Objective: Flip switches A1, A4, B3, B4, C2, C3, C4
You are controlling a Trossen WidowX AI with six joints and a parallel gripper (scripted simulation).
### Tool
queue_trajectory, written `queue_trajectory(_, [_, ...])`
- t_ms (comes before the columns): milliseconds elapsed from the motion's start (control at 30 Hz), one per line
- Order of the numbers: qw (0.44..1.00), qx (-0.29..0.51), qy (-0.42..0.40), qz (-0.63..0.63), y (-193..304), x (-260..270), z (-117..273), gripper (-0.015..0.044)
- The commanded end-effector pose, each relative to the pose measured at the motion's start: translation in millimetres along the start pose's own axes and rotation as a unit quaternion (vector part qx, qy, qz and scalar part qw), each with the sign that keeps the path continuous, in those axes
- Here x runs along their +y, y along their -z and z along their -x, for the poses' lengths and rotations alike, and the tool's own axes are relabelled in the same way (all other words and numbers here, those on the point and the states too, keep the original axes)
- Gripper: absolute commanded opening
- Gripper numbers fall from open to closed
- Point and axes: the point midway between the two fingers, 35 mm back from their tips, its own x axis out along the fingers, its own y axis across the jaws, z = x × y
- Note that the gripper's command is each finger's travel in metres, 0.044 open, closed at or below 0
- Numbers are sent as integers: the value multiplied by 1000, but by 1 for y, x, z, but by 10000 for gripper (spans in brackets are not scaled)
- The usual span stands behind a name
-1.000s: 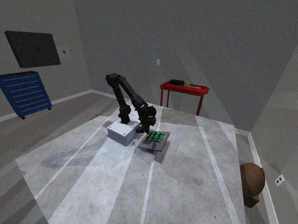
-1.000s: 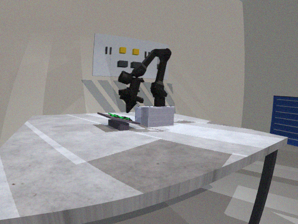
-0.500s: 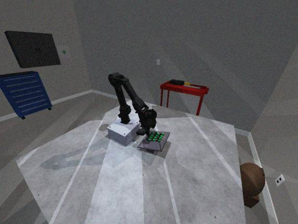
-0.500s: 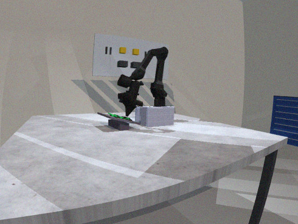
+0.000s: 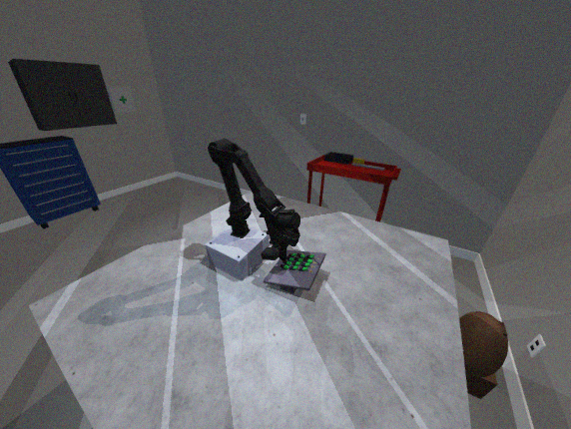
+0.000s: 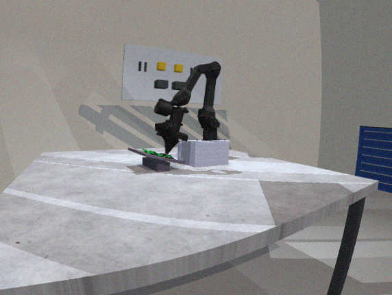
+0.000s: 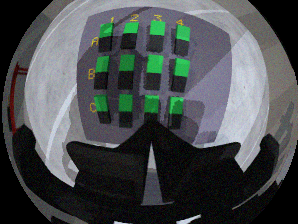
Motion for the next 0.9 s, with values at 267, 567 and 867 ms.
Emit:
queue_trajectory(267, [1000,-1,-2,2,0,1,-1,0])
queue_trajectory(567, [1000,-1,-2,2,0,1,-2,0])
queue_trajectory(867, [1000,-1,-2,2,0,1,-3,0])
